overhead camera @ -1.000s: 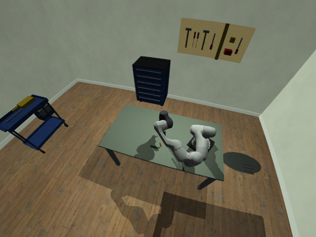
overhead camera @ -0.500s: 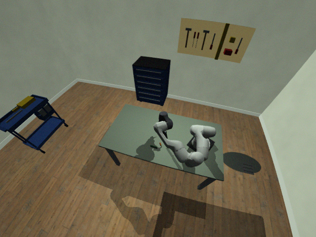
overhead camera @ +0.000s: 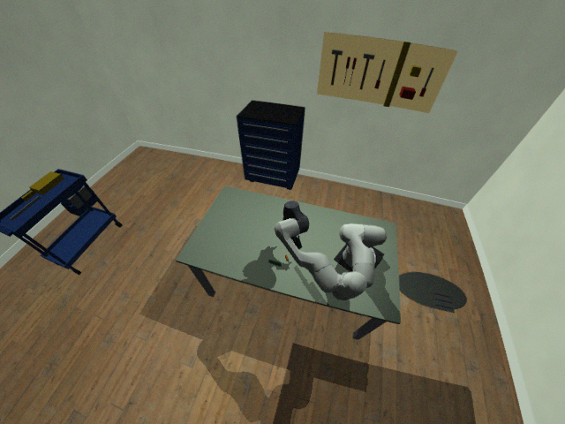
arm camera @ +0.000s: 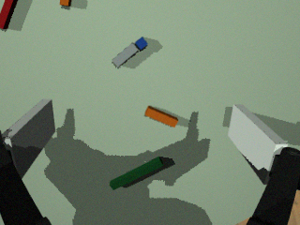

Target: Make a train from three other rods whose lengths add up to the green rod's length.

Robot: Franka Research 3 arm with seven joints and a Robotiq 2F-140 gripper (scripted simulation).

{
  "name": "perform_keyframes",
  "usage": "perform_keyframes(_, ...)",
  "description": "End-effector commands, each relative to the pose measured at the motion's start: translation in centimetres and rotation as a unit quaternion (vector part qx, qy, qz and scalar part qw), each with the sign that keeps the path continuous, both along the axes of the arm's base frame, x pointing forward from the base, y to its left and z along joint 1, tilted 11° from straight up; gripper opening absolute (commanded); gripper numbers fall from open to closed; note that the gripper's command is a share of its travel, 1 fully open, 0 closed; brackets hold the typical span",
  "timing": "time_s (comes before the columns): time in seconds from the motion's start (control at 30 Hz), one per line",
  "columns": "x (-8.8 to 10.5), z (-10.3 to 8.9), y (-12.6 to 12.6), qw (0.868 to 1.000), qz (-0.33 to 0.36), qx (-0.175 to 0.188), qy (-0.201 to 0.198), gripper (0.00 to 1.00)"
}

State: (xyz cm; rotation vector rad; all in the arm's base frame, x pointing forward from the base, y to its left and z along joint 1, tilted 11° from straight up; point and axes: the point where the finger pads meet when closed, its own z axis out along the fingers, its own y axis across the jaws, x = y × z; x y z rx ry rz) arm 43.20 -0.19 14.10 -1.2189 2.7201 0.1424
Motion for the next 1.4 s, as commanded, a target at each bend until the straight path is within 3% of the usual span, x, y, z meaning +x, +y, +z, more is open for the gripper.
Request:
perform_keyframes(0.0,0.2,0.0,0.3,0.996,0.082,-0.008,-0.015,1.0)
perform_keyframes(0.53,0.4,-0.1,1.3,0.98,0.195,-0.02,-0.033,1.0)
perform_keyframes(1.03,0.6,-0.2,2.5,0.943,0.327,-0.034,-0.053,1.0)
perform_keyframes(1.1,0.6,-0.2,2.5,0.943,0.327,-0.034,-0.053,1.0)
perform_keyframes(1.13,0.6,-0.2,2.7,0.935,0.348,-0.037,-0.056,1.0)
perform_keyframes(1.37,0.6,-0.2,3.2,0.913,0.401,-0.042,-0.064,1.0)
